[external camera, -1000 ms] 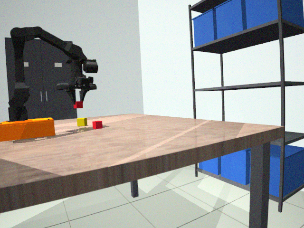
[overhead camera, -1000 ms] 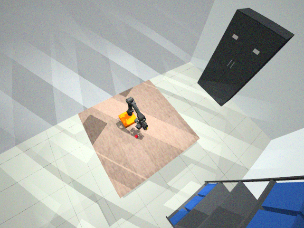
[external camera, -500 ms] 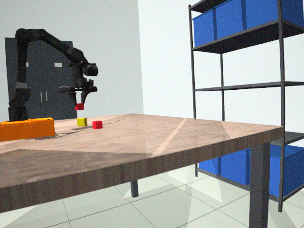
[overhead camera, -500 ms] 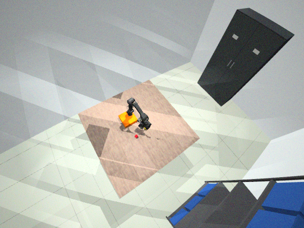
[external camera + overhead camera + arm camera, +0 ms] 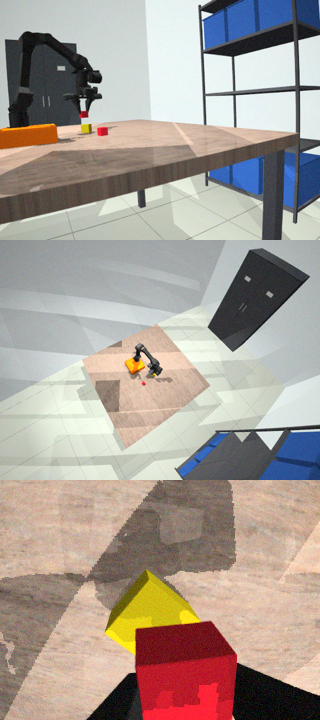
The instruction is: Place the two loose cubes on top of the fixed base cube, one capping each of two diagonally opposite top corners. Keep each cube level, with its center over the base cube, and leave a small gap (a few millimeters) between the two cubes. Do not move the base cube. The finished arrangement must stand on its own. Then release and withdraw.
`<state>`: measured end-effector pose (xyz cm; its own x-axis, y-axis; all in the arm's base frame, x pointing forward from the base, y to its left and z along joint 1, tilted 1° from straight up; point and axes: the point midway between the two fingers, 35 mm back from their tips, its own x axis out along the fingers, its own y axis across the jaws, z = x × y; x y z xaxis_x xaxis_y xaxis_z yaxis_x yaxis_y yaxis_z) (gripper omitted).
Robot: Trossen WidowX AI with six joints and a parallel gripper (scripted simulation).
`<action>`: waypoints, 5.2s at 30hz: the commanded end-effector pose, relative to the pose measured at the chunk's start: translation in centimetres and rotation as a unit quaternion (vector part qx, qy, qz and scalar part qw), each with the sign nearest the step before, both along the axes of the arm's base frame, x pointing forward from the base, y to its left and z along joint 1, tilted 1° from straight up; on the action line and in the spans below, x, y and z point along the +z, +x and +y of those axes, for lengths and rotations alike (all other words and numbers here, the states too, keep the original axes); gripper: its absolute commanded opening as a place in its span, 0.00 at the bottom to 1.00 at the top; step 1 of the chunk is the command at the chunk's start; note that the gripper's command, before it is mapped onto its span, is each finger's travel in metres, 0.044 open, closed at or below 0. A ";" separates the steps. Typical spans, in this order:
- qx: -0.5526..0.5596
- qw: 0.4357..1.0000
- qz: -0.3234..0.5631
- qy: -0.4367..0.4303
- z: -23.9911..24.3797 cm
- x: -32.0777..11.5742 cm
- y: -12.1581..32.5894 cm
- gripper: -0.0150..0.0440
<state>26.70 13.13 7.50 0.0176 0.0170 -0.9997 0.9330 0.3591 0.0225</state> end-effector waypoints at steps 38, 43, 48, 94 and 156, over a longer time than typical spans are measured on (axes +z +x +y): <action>-0.009 1.000 -0.001 0.005 2.1 -3.1 0.1 0.43; -0.008 1.000 -0.001 0.005 2.1 -3.2 0.1 0.43; -0.008 1.000 -0.001 0.005 2.1 -3.2 0.1 0.43; -0.007 1.000 -0.002 0.003 1.9 -0.4 0.0 0.60; -0.001 1.000 -0.004 -0.003 -17.3 -2.8 7.2 0.70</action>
